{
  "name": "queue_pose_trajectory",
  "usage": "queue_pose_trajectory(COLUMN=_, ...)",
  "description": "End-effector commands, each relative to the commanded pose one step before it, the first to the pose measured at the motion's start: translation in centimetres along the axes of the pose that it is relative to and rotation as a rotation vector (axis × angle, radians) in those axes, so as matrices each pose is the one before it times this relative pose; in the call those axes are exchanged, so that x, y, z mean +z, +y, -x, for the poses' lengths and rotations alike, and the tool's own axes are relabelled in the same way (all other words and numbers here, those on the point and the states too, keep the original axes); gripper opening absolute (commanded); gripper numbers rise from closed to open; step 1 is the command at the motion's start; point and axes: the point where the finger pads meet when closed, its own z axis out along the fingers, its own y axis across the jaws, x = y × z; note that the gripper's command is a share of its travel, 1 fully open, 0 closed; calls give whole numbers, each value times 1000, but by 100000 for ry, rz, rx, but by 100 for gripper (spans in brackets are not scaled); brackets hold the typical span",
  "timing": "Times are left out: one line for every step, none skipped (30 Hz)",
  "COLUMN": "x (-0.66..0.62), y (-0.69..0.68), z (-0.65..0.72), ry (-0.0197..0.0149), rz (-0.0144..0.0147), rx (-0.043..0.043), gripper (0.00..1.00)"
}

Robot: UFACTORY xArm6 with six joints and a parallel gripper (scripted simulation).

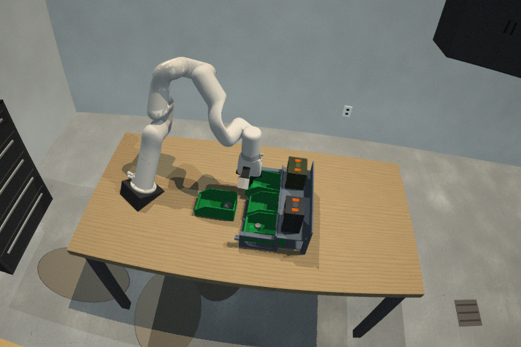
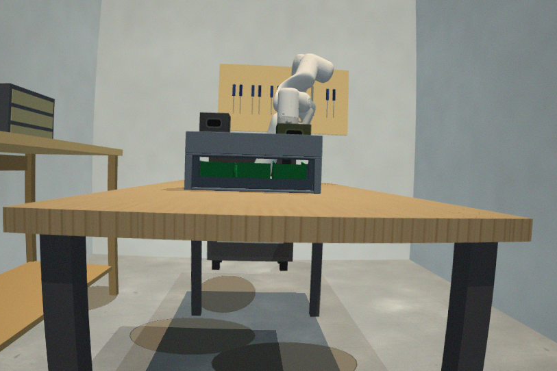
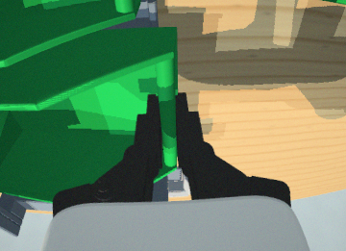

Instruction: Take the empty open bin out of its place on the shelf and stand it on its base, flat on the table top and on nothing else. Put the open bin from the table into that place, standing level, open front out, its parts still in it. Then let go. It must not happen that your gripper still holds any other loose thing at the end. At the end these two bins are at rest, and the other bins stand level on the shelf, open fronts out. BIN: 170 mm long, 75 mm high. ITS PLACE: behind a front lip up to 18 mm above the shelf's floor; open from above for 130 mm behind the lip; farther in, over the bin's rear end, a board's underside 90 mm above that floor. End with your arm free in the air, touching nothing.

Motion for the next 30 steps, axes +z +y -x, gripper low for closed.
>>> queue_pose_trajectory(x=-135, y=627, z=24, ry=19, rz=-405, rx=-80, gripper=0)
queue_pose_trajectory(x=1, y=231, z=0, ry=0, rz=0, rx=0, gripper=0)
queue_pose_trajectory(x=-1, y=240, z=0, ry=0, rz=0, rx=0, gripper=0)
queue_pose_trajectory(x=1, y=248, z=0, ry=0, rz=0, rx=0, gripper=0)
queue_pose_trajectory(x=-1, y=257, z=0, ry=0, rz=0, rx=0, gripper=0)
queue_pose_trajectory(x=0, y=264, z=0, ry=0, rz=0, rx=0, gripper=0)
queue_pose_trajectory(x=0, y=272, z=0, ry=0, rz=0, rx=0, gripper=0)
queue_pose_trajectory(x=0, y=279, z=0, ry=0, rz=0, rx=0, gripper=0)
queue_pose_trajectory(x=0, y=0, z=0, ry=0, rz=0, rx=0, gripper=0)
queue_pose_trajectory(x=0, y=0, z=0, ry=0, rz=0, rx=0, gripper=0)
queue_pose_trajectory(x=0, y=286, z=0, ry=0, rz=0, rx=0, gripper=0)
queue_pose_trajectory(x=0, y=292, z=0, ry=0, rz=0, rx=0, gripper=0)
queue_pose_trajectory(x=1, y=297, z=0, ry=0, rz=0, rx=0, gripper=0)
queue_pose_trajectory(x=-1, y=302, z=0, ry=0, rz=0, rx=0, gripper=0)
queue_pose_trajectory(x=0, y=307, z=0, ry=0, rz=0, rx=0, gripper=0)
queue_pose_trajectory(x=0, y=311, z=0, ry=0, rz=0, rx=0, gripper=0)
queue_pose_trajectory(x=0, y=314, z=0, ry=0, rz=0, rx=0, gripper=0)
queue_pose_trajectory(x=0, y=317, z=0, ry=0, rz=0, rx=0, gripper=0)
queue_pose_trajectory(x=0, y=320, z=0, ry=0, rz=0, rx=0, gripper=0)
queue_pose_trajectory(x=0, y=321, z=0, ry=0, rz=0, rx=0, gripper=0)
queue_pose_trajectory(x=0, y=323, z=0, ry=0, rz=0, rx=0, gripper=0)
queue_pose_trajectory(x=0, y=323, z=0, ry=0, rz=0, rx=0, gripper=0)
queue_pose_trajectory(x=0, y=323, z=0, ry=0, rz=0, rx=0, gripper=0)
queue_pose_trajectory(x=0, y=322, z=0, ry=0, rz=0, rx=0, gripper=0)
queue_pose_trajectory(x=0, y=321, z=0, ry=0, rz=0, rx=0, gripper=0)
queue_pose_trajectory(x=0, y=0, z=0, ry=0, rz=0, rx=0, gripper=0)
queue_pose_trajectory(x=0, y=0, z=0, ry=0, rz=0, rx=0, gripper=0)
queue_pose_trajectory(x=0, y=319, z=0, ry=0, rz=0, rx=0, gripper=0)
queue_pose_trajectory(x=1, y=316, z=0, ry=0, rz=0, rx=0, gripper=0)
queue_pose_trajectory(x=0, y=313, z=0, ry=0, rz=0, rx=0, gripper=0)
